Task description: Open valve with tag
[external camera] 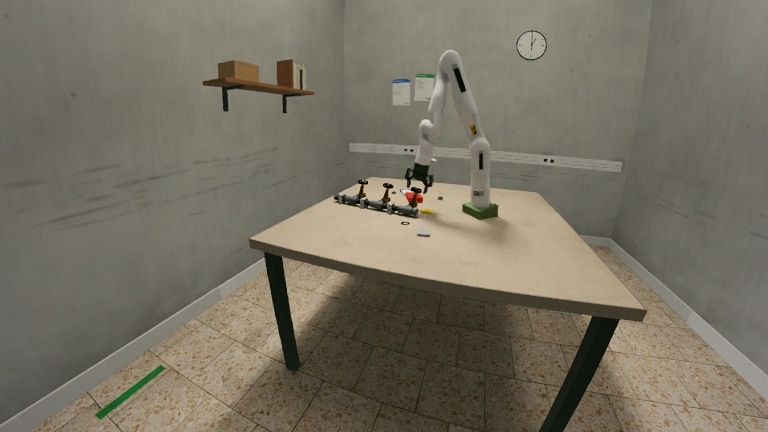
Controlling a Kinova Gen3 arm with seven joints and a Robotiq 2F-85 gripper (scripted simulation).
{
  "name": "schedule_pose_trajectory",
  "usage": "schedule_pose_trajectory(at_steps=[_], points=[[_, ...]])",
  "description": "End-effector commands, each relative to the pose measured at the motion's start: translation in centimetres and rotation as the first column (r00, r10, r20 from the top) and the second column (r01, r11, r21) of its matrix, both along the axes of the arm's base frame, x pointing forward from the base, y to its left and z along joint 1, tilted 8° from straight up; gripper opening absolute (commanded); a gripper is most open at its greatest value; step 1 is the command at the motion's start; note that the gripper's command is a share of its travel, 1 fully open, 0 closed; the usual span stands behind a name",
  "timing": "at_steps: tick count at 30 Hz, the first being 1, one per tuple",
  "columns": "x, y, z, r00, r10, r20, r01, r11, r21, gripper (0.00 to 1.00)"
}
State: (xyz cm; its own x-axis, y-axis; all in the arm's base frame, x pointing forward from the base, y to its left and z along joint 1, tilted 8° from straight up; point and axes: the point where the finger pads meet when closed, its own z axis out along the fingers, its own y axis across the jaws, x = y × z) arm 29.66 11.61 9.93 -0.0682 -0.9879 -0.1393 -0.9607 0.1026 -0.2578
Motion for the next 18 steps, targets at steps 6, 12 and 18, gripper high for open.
schedule_pose_trajectory(at_steps=[6,12,18], points=[[0.03,0.01,0.03,0.980,-0.195,-0.026,0.196,0.979,0.053,1.00],[0.03,0.01,0.03,0.944,-0.326,-0.052,0.330,0.940,0.086,1.00],[0.03,0.01,0.03,0.832,-0.544,-0.111,0.555,0.821,0.136,1.00]])
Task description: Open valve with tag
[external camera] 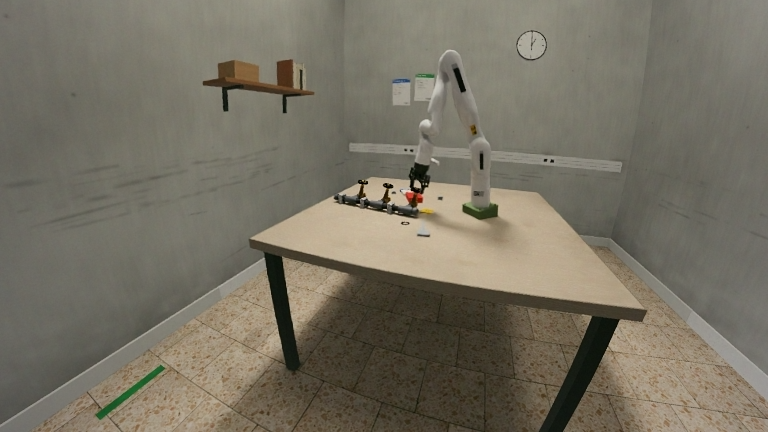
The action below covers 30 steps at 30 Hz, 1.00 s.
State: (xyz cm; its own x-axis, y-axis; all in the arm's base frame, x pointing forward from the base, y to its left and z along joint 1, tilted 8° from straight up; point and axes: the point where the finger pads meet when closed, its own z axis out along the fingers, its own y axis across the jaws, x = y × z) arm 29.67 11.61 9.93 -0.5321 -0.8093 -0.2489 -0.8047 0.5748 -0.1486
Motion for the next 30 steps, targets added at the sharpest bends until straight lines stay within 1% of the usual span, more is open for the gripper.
schedule_pose_trajectory(at_steps=[1,5,9,11,12,15,19,22,26,28,30], points=[[0.01,0.01,0.02,0.990,-0.142,-0.011,0.143,0.989,0.034,1.00],[0.01,0.01,0.03,0.940,-0.337,-0.049,0.340,0.937,0.083,1.00],[0.01,0.01,0.03,0.841,-0.532,-0.101,0.541,0.831,0.128,1.00],[0.01,0.01,0.03,0.841,-0.532,-0.101,0.541,0.831,0.128,1.00],[0.01,0.01,0.03,0.808,-0.578,-0.116,0.590,0.796,0.137,1.00],[0.01,0.01,0.03,0.689,-0.705,-0.165,0.724,0.670,0.161,1.00],[0.01,0.01,0.03,0.497,-0.835,-0.236,0.867,0.466,0.177,1.00],[0.01,0.01,0.03,0.338,-0.896,-0.288,0.938,0.297,0.176,1.00],[0.01,0.01,0.03,0.126,-0.927,-0.352,0.984,0.072,0.162,1.00],[0.01,0.01,0.03,0.126,-0.927,-0.352,0.984,0.072,0.162,1.00],[0.01,0.01,0.03,0.026,-0.924,-0.380,0.988,-0.034,0.150,1.00]])
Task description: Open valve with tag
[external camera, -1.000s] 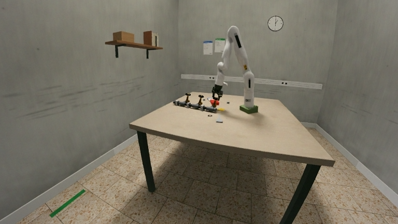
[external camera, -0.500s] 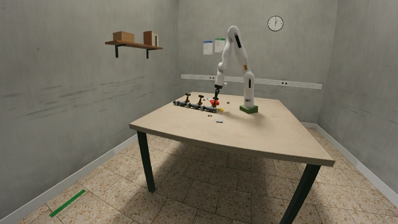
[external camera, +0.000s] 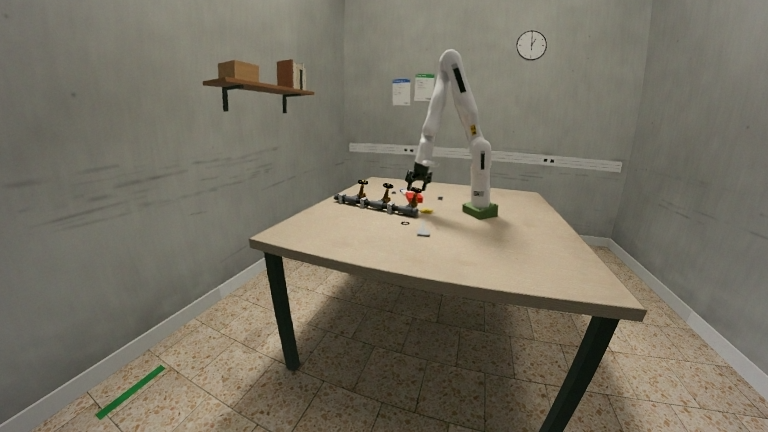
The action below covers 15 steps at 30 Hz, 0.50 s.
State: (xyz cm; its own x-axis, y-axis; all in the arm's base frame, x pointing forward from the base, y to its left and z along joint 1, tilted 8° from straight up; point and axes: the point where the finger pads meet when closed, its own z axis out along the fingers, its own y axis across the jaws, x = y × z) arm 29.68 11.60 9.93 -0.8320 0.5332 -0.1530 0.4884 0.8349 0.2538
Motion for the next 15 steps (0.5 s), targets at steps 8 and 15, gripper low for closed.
schedule_pose_trajectory(at_steps=[8,15], points=[[0.01,0.03,0.03,0.905,-0.420,-0.069,0.425,0.901,0.088,1.00],[0.01,0.03,0.03,0.834,-0.542,-0.104,0.551,0.827,0.115,1.00]])
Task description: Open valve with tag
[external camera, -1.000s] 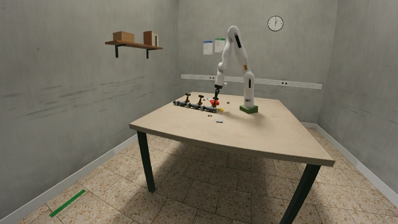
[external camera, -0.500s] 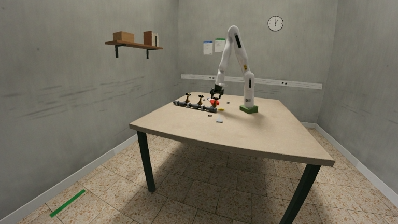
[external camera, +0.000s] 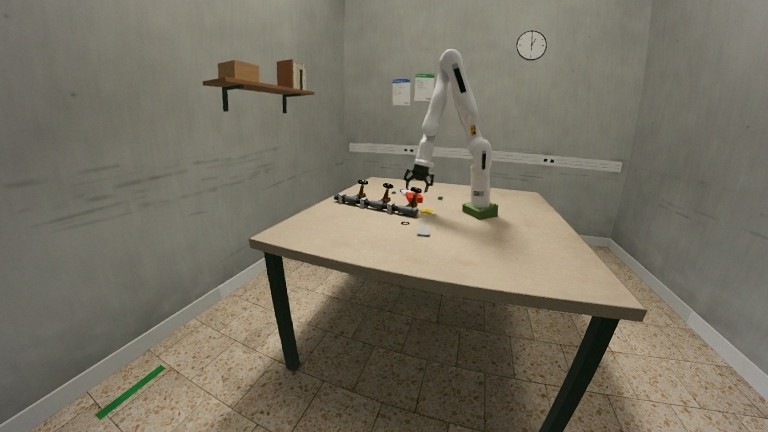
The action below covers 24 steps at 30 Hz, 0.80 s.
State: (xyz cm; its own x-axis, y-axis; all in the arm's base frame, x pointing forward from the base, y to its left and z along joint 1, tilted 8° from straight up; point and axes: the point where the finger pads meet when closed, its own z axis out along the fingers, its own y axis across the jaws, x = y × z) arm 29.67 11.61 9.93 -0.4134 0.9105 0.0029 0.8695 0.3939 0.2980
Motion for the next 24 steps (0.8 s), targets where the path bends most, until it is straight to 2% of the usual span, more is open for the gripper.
schedule_pose_trajectory(at_steps=[1,9,19,20,24], points=[[0.02,0.01,0.03,0.999,-0.033,-0.002,0.033,0.999,-0.001,1.00],[0.02,0.01,0.03,0.990,-0.139,-0.018,0.140,0.990,0.028,1.00],[0.02,0.01,0.03,0.987,-0.157,-0.021,0.158,0.987,0.033,1.00],[0.02,0.01,0.03,0.987,-0.157,-0.021,0.158,0.987,0.033,0.64],[0.02,0.01,0.03,0.987,-0.157,-0.021,0.158,0.987,0.033,0.64]])
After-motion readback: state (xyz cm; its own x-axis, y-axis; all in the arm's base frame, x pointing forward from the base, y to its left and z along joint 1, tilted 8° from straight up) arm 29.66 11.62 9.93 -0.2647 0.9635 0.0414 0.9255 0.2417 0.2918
